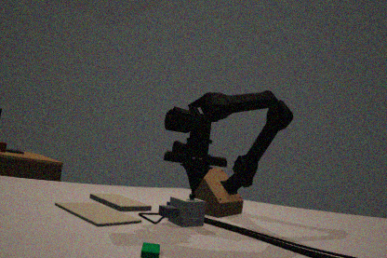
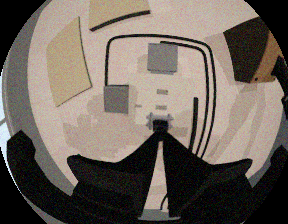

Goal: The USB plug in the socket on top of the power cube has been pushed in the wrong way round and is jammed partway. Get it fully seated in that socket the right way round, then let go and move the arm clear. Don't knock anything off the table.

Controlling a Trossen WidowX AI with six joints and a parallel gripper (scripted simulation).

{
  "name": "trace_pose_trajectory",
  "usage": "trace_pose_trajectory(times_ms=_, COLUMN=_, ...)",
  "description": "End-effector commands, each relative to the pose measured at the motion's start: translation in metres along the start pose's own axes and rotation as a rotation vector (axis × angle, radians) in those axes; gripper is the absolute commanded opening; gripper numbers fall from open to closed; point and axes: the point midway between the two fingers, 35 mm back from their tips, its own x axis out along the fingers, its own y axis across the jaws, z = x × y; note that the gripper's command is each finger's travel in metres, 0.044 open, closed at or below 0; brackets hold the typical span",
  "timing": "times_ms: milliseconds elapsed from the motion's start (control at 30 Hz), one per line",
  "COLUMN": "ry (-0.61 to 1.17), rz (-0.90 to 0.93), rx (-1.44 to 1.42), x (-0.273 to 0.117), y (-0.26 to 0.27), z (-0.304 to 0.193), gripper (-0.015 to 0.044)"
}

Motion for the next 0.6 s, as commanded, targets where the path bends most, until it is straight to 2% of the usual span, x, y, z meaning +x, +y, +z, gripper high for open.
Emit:
trace_pose_trajectory(times_ms=0, ry=0.004, rz=0.002, rx=0.004, x=0.0006, y=0.0002, z=-0.0004, gripper=0.0)
trace_pose_trajectory(times_ms=567, ry=0.004, rz=0.002, rx=0.003, x=0.0027, y=0.0002, z=-0.0005, gripper=0.0)
